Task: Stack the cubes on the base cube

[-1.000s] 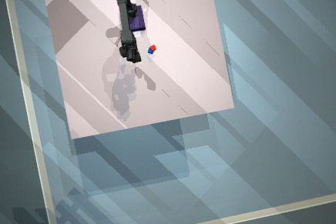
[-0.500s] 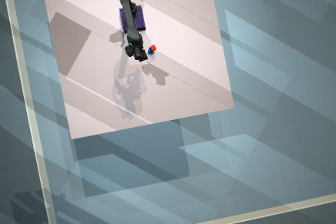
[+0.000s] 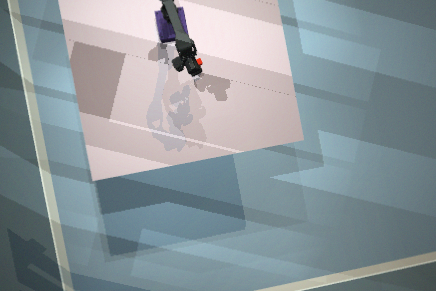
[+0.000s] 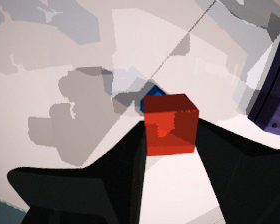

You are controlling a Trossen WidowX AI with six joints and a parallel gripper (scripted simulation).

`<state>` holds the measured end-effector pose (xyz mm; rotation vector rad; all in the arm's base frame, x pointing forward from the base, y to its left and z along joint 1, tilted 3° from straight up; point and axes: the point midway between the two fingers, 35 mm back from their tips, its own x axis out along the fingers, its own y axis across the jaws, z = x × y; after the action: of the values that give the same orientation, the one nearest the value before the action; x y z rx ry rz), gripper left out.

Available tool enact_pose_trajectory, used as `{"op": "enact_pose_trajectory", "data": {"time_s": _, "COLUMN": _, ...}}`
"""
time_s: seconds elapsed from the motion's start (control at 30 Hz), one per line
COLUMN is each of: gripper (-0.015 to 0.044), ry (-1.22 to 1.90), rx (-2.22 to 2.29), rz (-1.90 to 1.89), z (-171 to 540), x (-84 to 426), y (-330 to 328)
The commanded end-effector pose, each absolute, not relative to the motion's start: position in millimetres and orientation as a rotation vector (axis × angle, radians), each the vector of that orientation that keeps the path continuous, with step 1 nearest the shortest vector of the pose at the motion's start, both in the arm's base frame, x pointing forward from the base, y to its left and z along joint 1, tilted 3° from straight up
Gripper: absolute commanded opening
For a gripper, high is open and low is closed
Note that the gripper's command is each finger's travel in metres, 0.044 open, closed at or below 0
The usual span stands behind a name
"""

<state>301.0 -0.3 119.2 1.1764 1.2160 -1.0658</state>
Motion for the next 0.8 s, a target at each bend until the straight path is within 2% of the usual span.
{"op": "enact_pose_trajectory", "data": {"time_s": 0.0, "gripper": 0.0105, "ry": 1.216, "rx": 1.166, "rz": -1.056, "z": 119, "x": 300, "y": 5}}
{"op": "enact_pose_trajectory", "data": {"time_s": 0.77, "gripper": 0.0105, "ry": 1.216, "rx": 1.167, "rz": -1.056, "z": 85, "x": 301, "y": 6}}
